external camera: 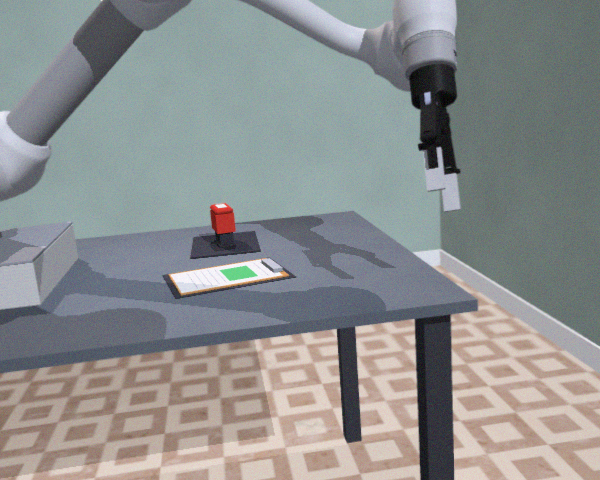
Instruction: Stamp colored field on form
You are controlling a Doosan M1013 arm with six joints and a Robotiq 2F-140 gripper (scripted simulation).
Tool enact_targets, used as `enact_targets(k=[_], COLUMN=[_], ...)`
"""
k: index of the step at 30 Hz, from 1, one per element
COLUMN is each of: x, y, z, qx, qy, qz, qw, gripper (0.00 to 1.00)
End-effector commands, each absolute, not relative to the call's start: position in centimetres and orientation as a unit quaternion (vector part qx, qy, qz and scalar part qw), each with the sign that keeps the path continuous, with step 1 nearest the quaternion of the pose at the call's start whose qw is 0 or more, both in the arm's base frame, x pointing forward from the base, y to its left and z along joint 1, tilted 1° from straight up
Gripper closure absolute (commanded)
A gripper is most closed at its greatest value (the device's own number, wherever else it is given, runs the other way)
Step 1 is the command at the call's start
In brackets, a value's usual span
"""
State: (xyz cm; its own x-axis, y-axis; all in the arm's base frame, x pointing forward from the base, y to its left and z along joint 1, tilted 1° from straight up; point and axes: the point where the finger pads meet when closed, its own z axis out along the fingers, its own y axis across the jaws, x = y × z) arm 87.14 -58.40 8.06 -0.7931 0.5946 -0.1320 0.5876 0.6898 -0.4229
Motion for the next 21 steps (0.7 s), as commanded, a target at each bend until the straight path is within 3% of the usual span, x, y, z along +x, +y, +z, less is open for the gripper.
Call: enact_targets(k=[1,18,21], x=[87.1,87.1,87.5], y=[-58.4,-58.4,-55.7], z=[8.1,8.1,8.1], qx=[-0.322,-0.322,-0.334], qy=[-0.919,-0.919,-0.917], qz=[0.227,0.227,0.219], qw=[0.008,0.007,0.000], gripper=[0.00,0.00,0.00])
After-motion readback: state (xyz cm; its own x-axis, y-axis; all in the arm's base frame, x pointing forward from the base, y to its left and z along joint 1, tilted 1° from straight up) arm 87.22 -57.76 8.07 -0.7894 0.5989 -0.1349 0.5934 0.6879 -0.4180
